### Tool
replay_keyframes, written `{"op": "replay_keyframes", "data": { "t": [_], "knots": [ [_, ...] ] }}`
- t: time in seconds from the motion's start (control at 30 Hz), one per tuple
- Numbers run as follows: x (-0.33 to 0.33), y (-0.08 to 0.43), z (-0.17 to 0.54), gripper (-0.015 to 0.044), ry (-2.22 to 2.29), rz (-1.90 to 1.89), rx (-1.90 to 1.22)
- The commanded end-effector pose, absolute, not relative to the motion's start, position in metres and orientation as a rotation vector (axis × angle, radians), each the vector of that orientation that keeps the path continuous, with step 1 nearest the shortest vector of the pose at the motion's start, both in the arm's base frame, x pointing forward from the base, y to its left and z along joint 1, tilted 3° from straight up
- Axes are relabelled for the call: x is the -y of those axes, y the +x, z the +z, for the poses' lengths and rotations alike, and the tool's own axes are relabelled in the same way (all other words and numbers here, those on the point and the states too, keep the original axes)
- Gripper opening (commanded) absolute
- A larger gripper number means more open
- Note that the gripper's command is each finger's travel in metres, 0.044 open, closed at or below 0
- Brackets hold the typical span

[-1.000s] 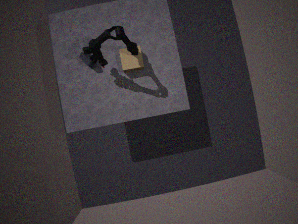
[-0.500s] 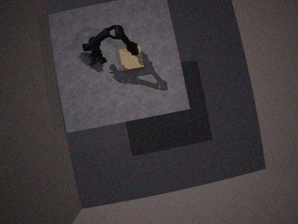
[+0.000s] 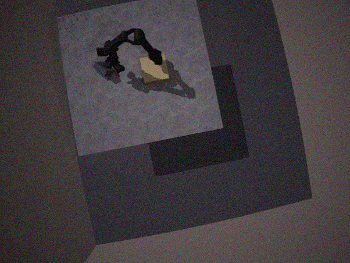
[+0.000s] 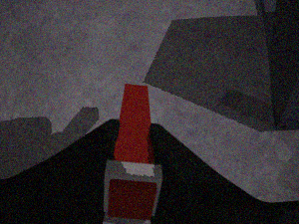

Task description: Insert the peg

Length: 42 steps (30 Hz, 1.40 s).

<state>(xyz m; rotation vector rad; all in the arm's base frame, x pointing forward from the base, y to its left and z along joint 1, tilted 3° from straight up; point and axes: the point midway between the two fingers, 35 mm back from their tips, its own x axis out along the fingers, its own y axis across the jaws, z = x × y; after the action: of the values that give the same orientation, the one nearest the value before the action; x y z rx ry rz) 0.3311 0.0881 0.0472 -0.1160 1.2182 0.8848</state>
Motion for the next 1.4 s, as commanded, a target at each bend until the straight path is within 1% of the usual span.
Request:
{"op": "replay_keyframes", "data": {
  "t": [0.0,1.37],
  "knots": [
    [-0.084,0.334,0.047,0.0,-0.113,0.895,-1.196],
    [-0.033,0.357,0.045,0.0,-0.098,0.953,-0.959]
  ]
}}
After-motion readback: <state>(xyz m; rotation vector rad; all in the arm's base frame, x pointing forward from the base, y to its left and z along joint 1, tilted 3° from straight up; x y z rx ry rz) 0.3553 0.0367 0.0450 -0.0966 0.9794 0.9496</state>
